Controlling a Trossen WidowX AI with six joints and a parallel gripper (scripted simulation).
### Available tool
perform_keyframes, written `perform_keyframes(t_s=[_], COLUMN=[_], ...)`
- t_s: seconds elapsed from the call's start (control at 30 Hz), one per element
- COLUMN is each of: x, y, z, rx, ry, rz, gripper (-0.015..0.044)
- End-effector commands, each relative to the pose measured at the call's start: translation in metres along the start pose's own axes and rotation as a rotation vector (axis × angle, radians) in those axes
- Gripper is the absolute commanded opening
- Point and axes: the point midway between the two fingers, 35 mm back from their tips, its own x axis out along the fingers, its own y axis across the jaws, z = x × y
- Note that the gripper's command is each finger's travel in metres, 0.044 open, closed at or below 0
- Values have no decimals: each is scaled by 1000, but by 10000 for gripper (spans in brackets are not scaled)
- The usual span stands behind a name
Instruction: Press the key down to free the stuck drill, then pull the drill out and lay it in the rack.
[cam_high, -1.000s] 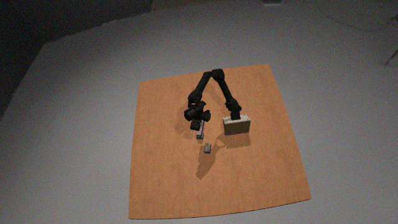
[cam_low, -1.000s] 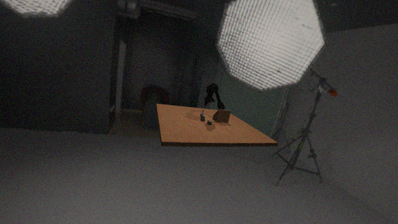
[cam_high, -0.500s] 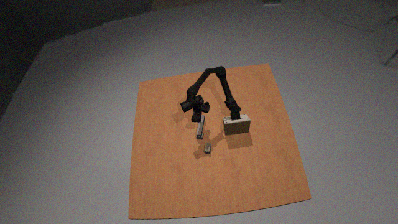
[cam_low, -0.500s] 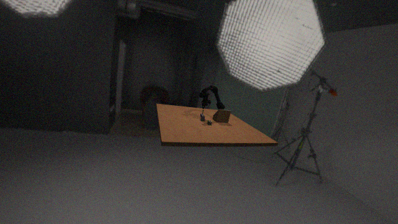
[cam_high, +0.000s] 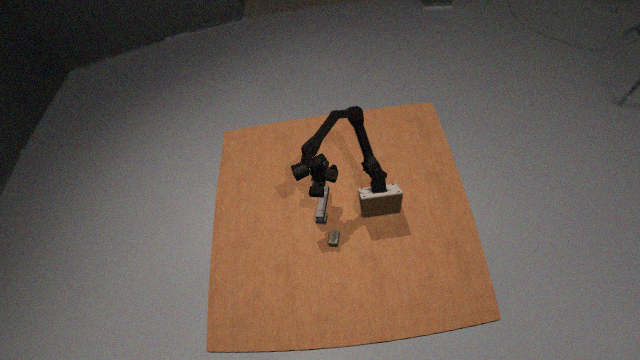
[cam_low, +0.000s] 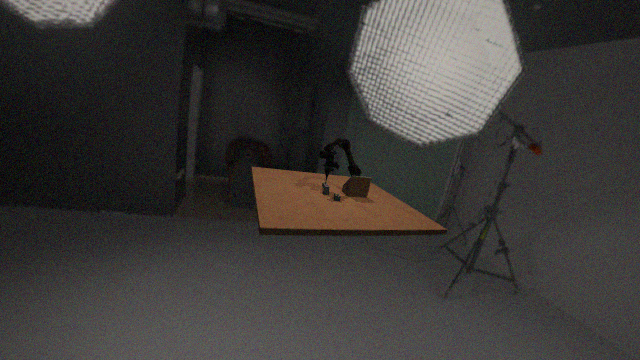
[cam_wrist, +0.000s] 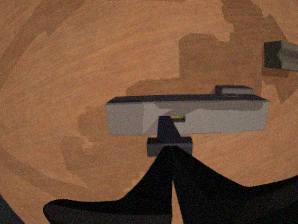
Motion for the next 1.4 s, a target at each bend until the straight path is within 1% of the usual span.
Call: perform_keyframes(t_s=[0.0, 0.57, 1.37], x=[4, 9, 17], y=[1, -1, -1], z=[3, -2, 4], rx=[-6, -6, -6], ry=[-2, -2, -2], rz=[6, 6, 6], gripper=[0, 0, 0])
